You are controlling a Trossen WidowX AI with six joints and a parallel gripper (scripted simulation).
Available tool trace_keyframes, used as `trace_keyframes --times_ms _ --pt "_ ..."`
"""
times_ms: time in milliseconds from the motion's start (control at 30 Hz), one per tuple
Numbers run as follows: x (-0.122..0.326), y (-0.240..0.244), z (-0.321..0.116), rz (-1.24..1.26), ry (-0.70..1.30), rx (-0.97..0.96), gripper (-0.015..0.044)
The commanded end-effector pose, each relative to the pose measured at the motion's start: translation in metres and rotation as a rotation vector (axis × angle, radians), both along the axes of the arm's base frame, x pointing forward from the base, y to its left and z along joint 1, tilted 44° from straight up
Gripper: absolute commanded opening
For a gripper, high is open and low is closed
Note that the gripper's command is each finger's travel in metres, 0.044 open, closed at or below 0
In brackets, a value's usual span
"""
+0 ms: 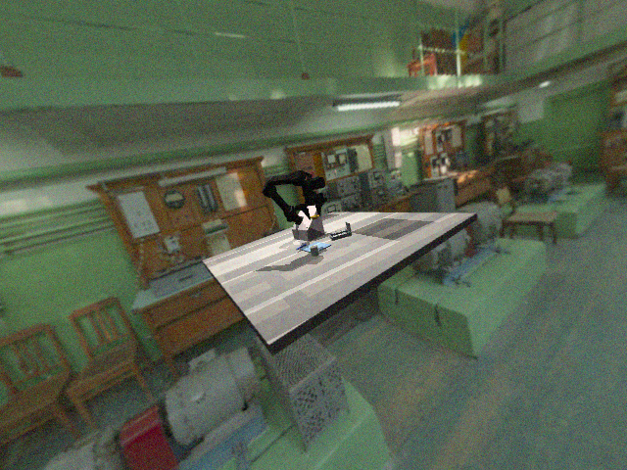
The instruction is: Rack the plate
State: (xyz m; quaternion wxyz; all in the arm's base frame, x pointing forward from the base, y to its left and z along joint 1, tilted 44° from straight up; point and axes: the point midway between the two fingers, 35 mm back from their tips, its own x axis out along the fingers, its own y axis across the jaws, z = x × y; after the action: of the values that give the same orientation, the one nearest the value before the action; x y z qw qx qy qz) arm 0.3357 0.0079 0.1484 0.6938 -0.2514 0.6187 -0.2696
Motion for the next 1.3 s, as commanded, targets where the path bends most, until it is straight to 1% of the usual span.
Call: trace_keyframes --times_ms 0,333,567,867,1267 --pt "-0.014 0.019 -0.019 -0.055 -0.031 0.013 0.0000" --pt "-0.071 0.063 -0.071 -0.292 -0.250 0.032 0.0000" --pt "-0.075 0.064 -0.075 -0.307 -0.261 0.034 0.0000" --pt "-0.078 0.056 -0.100 -0.265 -0.082 0.142 0.0000" --pt "-0.080 0.048 -0.132 -0.148 0.119 0.338 0.0000"
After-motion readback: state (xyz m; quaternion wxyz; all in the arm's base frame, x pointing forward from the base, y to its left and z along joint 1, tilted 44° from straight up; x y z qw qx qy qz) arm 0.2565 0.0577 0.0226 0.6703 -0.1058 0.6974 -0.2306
